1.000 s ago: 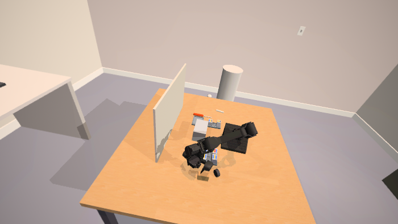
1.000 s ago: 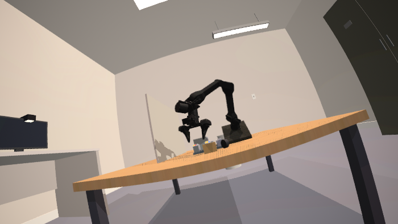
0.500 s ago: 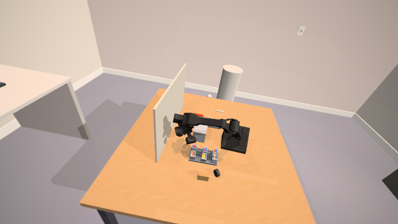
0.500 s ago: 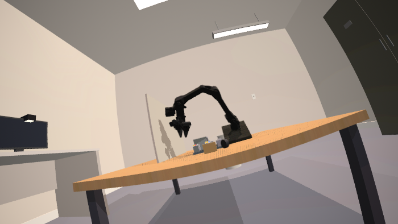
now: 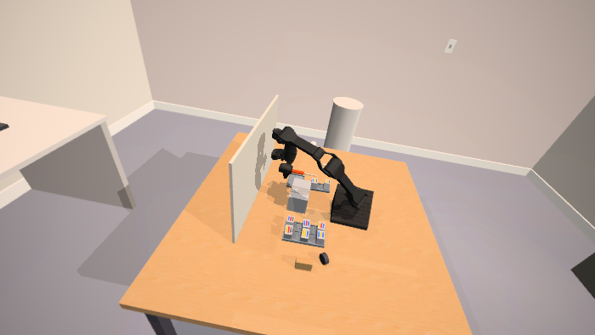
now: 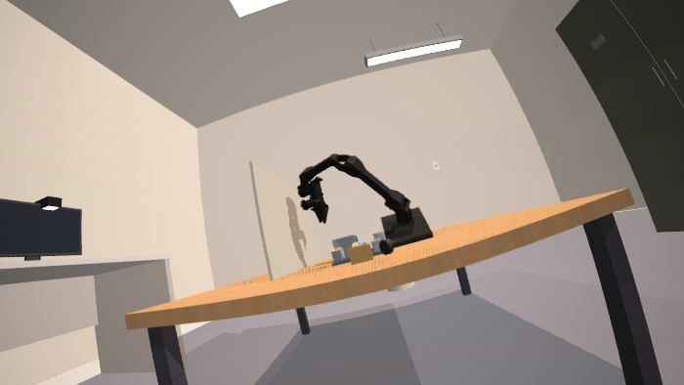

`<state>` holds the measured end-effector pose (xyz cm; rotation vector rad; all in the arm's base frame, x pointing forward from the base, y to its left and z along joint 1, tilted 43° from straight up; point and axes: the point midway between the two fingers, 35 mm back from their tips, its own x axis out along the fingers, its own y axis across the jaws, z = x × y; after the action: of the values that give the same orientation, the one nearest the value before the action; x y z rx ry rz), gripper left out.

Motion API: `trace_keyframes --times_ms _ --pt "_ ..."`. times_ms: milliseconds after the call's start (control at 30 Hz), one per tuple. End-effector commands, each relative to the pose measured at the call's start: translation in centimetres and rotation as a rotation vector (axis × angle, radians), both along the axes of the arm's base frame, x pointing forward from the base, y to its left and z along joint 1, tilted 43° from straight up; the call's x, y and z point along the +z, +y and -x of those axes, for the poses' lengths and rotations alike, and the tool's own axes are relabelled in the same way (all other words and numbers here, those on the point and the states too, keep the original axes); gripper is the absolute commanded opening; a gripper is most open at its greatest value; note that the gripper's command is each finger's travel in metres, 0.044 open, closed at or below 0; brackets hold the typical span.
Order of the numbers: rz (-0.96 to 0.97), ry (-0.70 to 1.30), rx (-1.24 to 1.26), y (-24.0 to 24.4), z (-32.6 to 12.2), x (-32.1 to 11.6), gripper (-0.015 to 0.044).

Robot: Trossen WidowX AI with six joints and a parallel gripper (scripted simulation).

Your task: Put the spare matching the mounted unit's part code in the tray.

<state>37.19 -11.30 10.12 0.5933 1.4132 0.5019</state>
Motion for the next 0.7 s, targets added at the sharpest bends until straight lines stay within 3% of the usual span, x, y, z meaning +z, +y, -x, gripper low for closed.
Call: trace_keyframes --times_ms 0,267,667 --pt "-0.033 0.027 -0.027 -1.2 0.3 -0.3 0.0440" --pt "-0.038 0.028 -0.001 2.5 -0.3 -4.5 0.0440" --pt "-0.038 0.028 0.000 2.7 -0.3 -4.6 0.0440"
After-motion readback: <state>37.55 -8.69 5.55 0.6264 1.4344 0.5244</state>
